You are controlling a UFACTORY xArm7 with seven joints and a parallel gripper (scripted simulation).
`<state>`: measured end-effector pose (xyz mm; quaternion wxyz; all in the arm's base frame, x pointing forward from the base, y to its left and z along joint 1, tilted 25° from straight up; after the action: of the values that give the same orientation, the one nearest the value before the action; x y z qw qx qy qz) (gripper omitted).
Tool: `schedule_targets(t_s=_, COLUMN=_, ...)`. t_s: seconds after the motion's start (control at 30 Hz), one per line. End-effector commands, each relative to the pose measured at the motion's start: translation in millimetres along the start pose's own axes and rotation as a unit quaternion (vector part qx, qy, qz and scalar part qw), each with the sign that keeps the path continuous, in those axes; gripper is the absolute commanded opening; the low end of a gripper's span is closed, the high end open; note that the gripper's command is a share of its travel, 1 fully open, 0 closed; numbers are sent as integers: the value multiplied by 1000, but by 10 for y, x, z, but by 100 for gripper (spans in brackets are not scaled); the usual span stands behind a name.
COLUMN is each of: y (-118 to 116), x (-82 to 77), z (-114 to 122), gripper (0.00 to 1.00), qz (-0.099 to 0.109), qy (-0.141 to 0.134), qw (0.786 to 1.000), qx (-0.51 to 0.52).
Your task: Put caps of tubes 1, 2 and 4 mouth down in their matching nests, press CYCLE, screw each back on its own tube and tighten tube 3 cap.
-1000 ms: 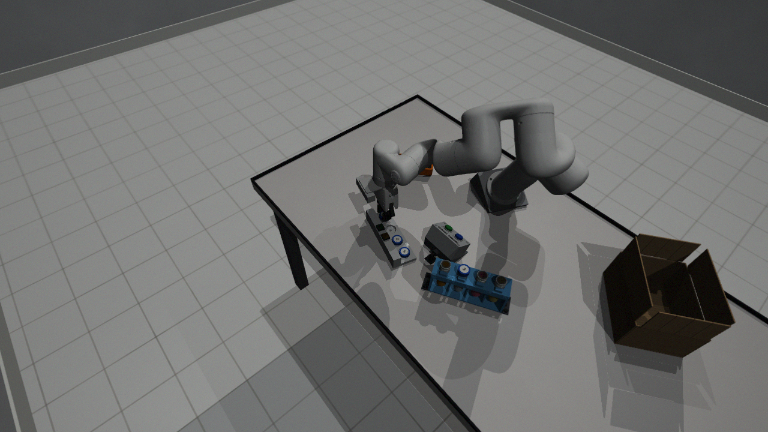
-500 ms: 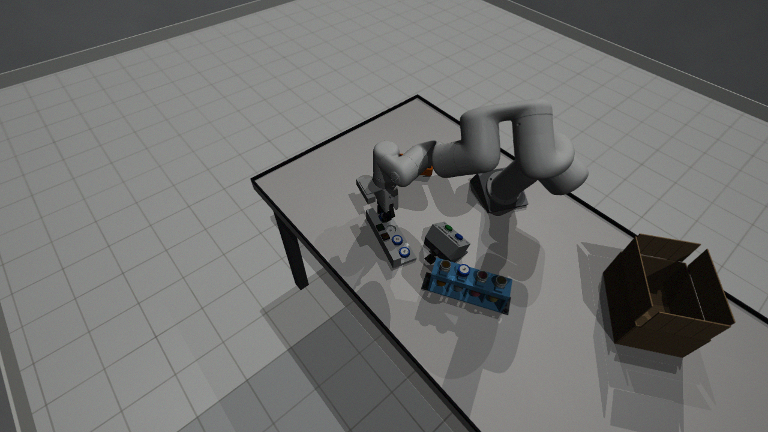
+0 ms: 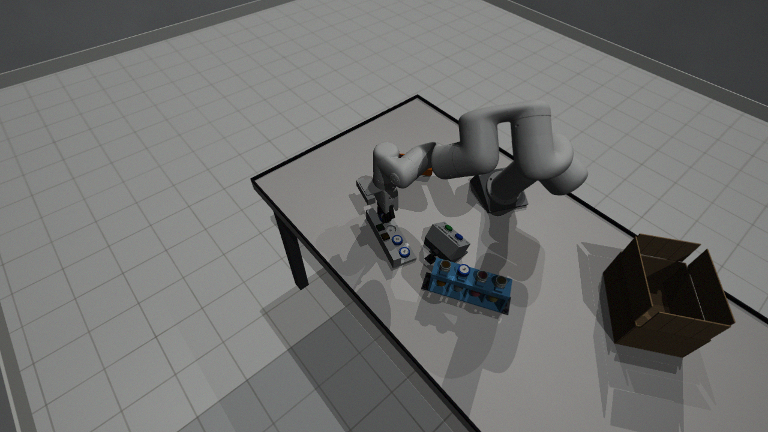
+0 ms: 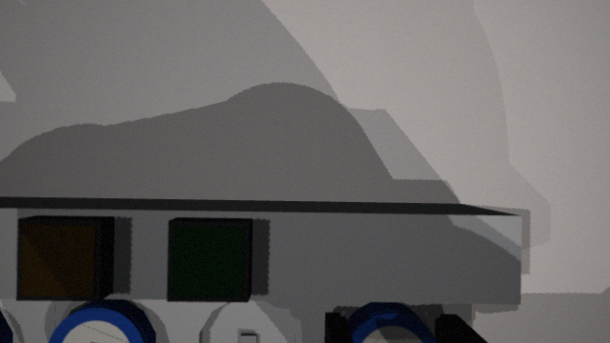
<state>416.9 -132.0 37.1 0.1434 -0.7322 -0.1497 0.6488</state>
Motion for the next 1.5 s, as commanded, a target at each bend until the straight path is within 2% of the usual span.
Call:
schedule_targets(t_s=0.0, y=11, x=-18, z=-11, gripper=46, qz=1, qy=2, qw=1000, qx=0)
schedule_targets(t_s=0.43, y=11, x=-18, z=-11, gripper=46, qz=1, qy=2, qw=1000, qx=0)
schedule_targets(t_s=0.73, y=11, x=-468, z=-10, gripper=46, qz=1, qy=2, qw=1000, qx=0)
schedule_targets(t_s=0.8, y=11, x=-468, z=-10, gripper=46, qz=1, qy=2, qw=1000, qx=0)
schedule_targets(t_s=1.3, y=10, x=-1218, z=-8, gripper=46, qz=1, qy=2, qw=1000, qx=0)
schedule_targets(t_s=1.37, y=10, x=-1218, z=-8, gripper=46, qz=1, qy=2, qw=1000, qx=0)
schedule_targets(t_s=1.47, y=10, x=-1369, z=-8, gripper=46, qz=1, qy=2, qw=1000, qx=0)
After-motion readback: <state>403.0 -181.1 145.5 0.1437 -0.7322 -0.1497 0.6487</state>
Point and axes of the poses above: the point where the finger pads meet when closed, its own x axis out along the fingers, its own y axis across the jaws, z = x × y, the point moved 5 cm from there along -x, back along the fingers, and after that the axes turned 7 degrees about -x, right-handed, at the moved point
